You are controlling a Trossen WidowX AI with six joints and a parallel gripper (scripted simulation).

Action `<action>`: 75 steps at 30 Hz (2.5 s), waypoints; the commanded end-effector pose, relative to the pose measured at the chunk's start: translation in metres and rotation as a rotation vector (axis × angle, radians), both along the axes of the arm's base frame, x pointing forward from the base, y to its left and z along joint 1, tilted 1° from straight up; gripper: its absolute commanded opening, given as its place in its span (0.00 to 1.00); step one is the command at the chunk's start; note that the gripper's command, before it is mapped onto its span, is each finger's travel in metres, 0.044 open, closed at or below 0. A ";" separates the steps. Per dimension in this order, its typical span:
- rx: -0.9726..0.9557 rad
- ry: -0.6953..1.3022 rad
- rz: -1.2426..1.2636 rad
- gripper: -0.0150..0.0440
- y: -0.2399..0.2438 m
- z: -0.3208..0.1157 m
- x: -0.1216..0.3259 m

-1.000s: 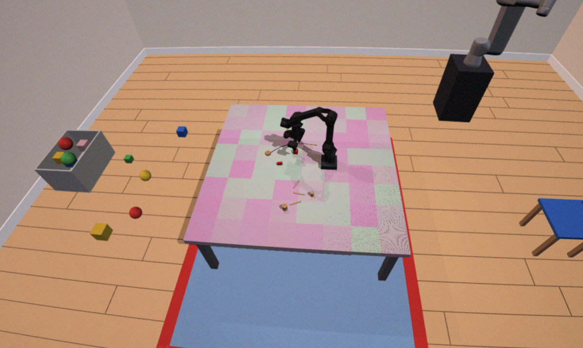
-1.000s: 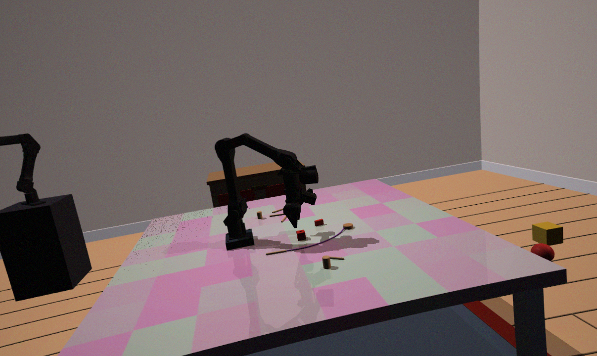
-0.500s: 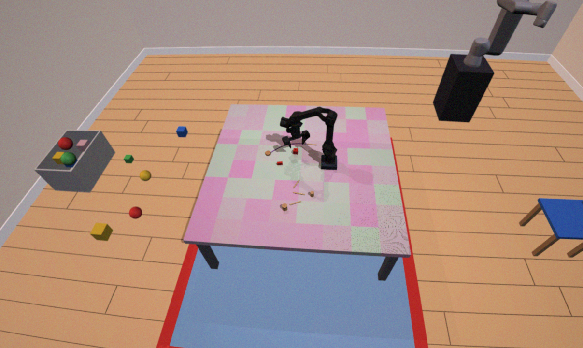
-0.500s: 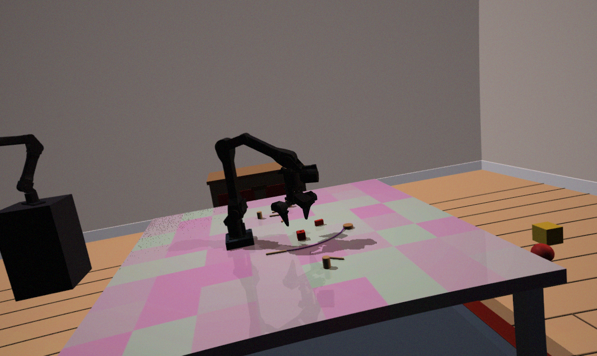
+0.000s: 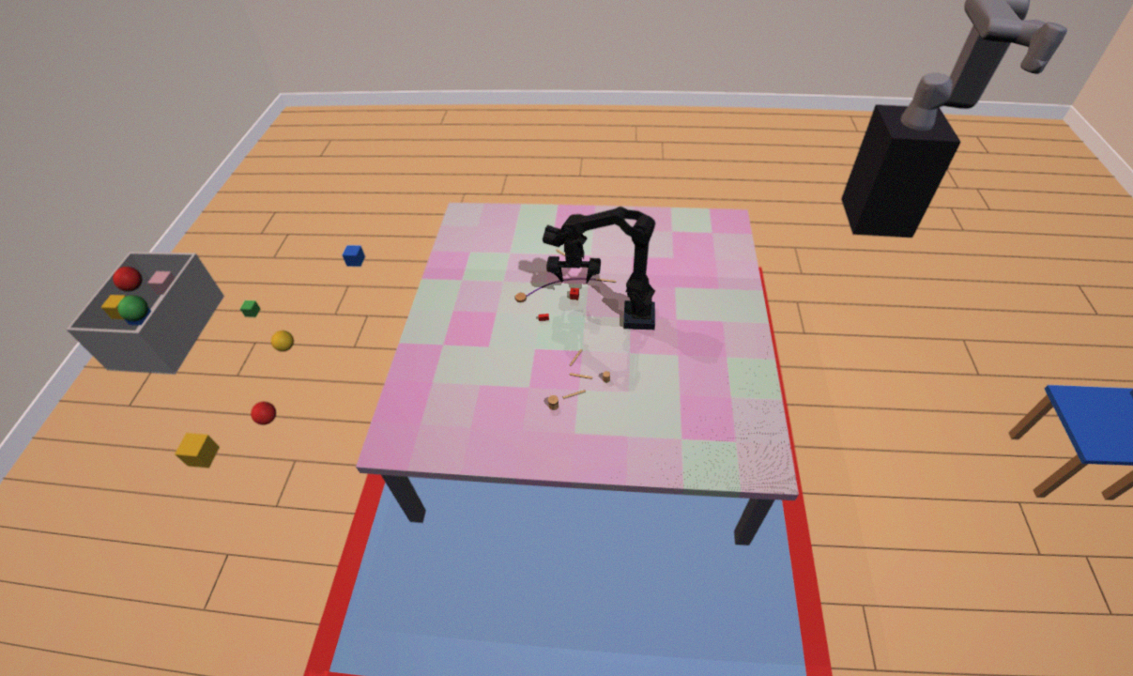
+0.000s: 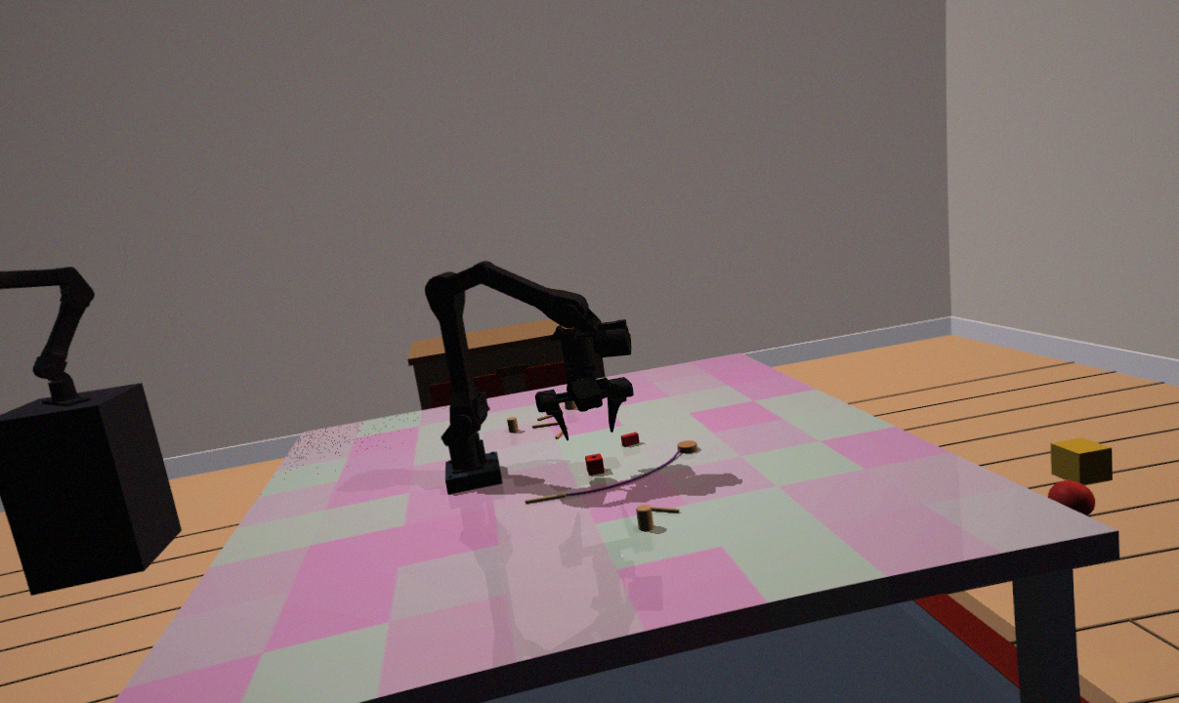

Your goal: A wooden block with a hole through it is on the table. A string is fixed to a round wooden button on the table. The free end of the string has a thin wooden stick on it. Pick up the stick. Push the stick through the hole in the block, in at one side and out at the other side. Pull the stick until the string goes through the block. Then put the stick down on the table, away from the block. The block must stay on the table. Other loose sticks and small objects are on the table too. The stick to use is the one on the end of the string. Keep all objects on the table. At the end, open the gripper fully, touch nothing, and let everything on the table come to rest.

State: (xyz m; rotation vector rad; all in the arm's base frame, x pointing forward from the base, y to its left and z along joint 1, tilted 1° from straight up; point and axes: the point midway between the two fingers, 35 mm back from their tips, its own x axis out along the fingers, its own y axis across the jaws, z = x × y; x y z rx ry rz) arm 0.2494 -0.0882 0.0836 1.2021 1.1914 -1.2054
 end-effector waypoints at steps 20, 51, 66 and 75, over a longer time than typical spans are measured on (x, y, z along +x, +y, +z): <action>-0.005 -0.002 -0.014 0.67 -0.001 -0.004 0.002; -0.005 -0.002 -0.014 0.67 -0.002 -0.055 0.002; -0.005 -0.002 -0.014 0.67 -0.002 -0.059 0.002; -0.002 -0.006 -0.016 0.38 -0.002 -0.057 0.003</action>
